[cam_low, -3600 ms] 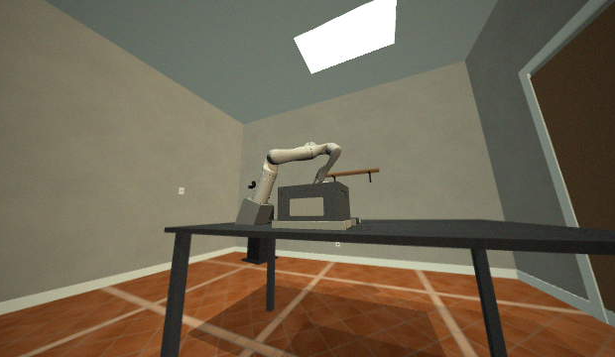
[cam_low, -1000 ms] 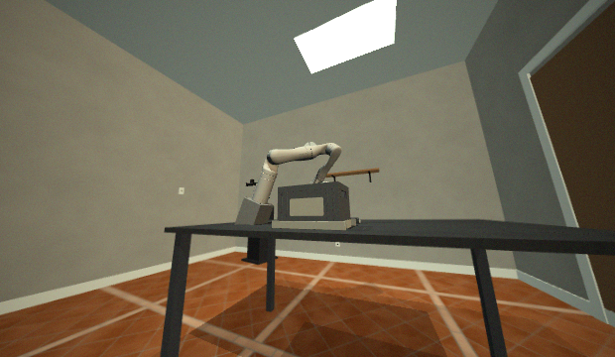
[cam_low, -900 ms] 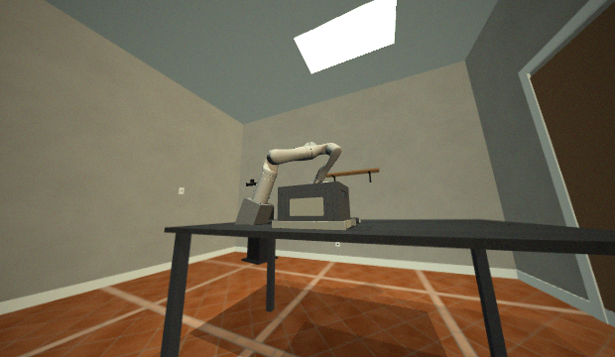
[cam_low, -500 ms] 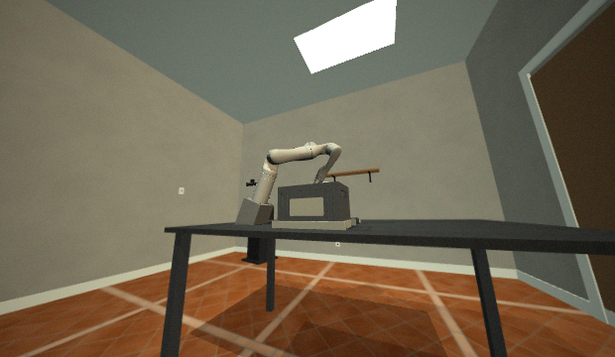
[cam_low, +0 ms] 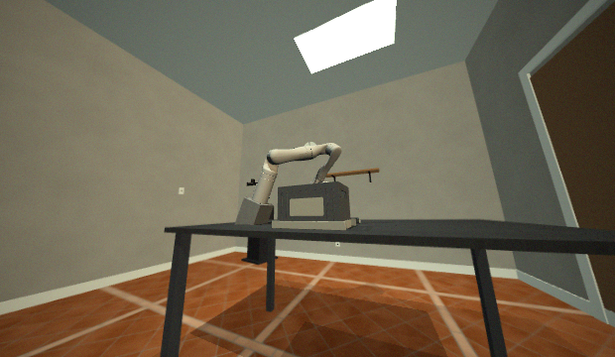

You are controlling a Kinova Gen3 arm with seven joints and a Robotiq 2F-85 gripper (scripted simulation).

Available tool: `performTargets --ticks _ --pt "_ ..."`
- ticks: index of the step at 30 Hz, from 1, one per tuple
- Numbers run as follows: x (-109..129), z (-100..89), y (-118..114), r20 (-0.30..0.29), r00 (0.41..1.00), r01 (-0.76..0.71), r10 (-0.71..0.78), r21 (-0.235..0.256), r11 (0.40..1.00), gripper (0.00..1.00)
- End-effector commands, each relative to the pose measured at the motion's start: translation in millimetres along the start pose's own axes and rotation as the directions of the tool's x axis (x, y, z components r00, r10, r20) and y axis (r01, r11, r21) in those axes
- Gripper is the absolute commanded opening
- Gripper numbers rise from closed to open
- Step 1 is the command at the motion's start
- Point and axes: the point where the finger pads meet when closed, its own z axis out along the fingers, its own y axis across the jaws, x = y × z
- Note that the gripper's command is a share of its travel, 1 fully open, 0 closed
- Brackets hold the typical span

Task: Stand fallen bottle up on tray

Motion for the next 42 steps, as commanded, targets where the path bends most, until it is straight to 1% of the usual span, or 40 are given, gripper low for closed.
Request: performTargets --ticks 1,30,42 --pt "0.6 -0.2 -0.4 0.0 1.0 -0.001 0.001 0.001 1.0 1.0" --pt "1.0 -0.4 -0.4 0.0 1.0 -0.001 0.001 0.001 1.0 1.0" --pt "9.5 -3.5 -0.4 0.0 1.0 -0.001 0.001 0.001 1.0 1.0"
